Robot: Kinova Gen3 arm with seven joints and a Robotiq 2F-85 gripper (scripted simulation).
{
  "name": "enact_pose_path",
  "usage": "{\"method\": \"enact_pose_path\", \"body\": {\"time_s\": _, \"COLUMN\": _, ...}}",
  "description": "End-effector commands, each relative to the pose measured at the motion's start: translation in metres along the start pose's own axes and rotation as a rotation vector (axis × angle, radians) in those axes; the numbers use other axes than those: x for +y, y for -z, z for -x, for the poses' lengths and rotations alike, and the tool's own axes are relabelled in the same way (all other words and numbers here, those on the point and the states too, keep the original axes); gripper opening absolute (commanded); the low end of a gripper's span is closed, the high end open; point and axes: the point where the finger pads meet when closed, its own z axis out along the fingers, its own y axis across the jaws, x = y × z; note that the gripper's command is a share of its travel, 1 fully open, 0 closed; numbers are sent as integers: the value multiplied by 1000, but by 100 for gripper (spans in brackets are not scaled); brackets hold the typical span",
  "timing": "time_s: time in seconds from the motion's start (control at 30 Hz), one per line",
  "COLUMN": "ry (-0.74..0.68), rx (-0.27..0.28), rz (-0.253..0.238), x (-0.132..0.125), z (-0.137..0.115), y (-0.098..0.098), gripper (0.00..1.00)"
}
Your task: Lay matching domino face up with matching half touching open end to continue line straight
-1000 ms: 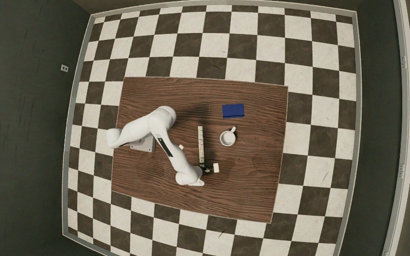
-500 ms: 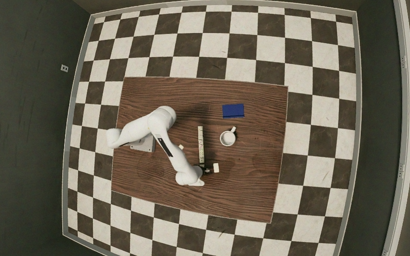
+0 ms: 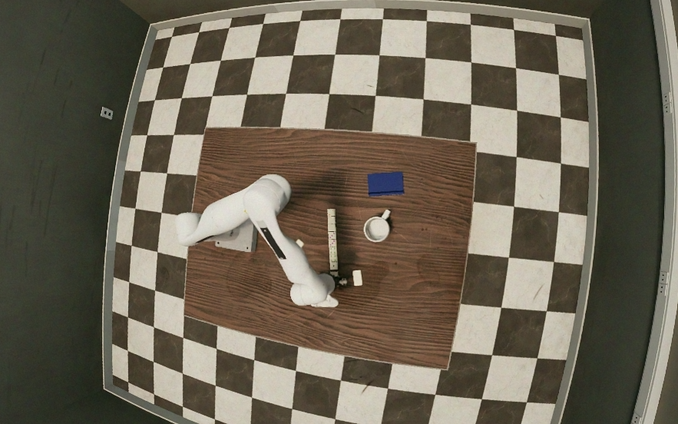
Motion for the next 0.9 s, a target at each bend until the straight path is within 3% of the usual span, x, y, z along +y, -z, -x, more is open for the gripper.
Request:
{"method": "enact_pose_path", "body": {"time_s": 0.0, "ry": 0, "rx": 0, "rz": -2, "x": -1, "z": 1, "y": 1, "gripper": 32}}
{"method": "enact_pose_path", "body": {"time_s": 0.87, "ry": 0, "rx": 0, "rz": -2, "x": -1, "z": 9, "y": 1, "gripper": 32}}
